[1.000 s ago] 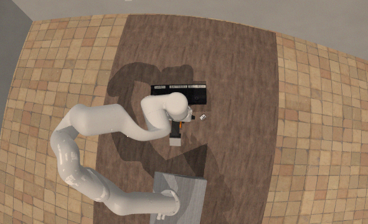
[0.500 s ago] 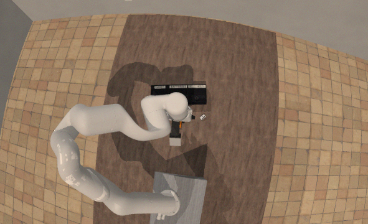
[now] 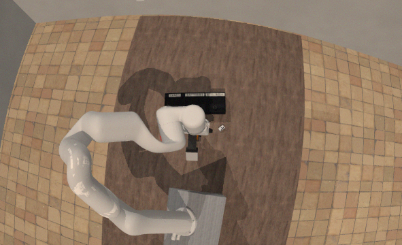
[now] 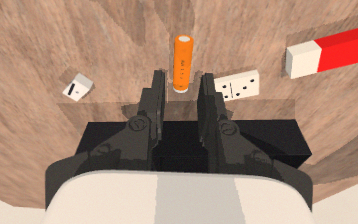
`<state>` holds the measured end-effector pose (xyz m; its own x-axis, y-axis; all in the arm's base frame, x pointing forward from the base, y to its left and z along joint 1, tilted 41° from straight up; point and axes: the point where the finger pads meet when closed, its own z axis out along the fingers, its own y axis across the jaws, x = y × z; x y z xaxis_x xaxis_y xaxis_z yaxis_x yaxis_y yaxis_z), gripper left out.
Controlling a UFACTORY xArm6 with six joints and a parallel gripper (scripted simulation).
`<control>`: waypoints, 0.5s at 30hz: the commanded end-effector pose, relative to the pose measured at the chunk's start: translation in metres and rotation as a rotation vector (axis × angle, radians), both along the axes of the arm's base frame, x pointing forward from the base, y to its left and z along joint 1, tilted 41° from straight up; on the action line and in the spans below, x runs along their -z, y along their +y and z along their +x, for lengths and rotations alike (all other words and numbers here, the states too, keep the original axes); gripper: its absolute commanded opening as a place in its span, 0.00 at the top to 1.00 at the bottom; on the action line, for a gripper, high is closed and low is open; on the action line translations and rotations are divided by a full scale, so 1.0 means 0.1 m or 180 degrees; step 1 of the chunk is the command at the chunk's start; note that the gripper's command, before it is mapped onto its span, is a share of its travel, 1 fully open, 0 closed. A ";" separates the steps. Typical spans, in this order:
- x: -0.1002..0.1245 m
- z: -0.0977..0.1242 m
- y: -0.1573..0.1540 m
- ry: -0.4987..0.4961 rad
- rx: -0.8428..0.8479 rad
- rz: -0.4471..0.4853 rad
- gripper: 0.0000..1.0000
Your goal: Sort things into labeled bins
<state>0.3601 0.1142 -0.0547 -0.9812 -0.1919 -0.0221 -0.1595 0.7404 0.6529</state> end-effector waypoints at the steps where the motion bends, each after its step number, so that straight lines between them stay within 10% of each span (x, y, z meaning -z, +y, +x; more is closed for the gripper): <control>1: 0.15 0.01 0.13 -0.0017 0.0008 0.0004 0.72; 15: 0.20 0.00 0.17 -0.0017 0.0008 0.0004 0.72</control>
